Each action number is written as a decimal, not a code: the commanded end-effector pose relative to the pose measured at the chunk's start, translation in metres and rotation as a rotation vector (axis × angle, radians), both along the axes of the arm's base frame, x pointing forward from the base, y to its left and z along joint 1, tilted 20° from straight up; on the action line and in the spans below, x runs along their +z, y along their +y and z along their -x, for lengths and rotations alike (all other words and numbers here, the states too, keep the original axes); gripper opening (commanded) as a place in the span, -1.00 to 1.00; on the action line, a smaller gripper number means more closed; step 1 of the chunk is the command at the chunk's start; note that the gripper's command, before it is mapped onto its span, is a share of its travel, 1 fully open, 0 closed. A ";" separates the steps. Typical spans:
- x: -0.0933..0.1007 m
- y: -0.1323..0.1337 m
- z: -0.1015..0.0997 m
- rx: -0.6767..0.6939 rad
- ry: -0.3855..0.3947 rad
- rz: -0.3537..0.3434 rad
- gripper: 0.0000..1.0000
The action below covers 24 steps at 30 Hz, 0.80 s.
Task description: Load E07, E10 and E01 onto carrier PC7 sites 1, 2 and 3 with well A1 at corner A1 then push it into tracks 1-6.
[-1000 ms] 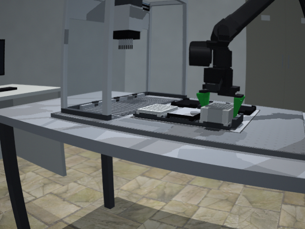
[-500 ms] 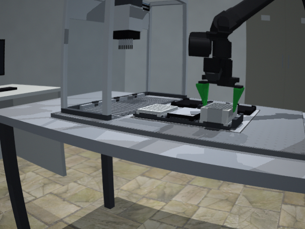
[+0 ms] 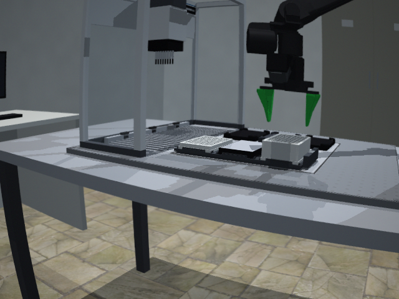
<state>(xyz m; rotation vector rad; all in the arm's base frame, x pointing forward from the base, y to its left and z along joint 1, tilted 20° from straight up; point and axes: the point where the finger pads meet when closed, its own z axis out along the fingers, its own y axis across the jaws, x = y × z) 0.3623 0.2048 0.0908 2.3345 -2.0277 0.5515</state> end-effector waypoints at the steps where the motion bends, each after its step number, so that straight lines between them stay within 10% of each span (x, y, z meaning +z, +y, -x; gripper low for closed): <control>1: 0.034 0.018 -0.008 -0.003 -0.049 -0.041 0.88; 7: 0.027 0.011 -0.002 -0.007 -0.022 -0.020 0.88; 8: 0.024 0.007 0.017 -0.035 -0.017 -0.017 0.60; 24: 0.022 -0.003 0.103 -0.474 -0.117 -0.140 0.60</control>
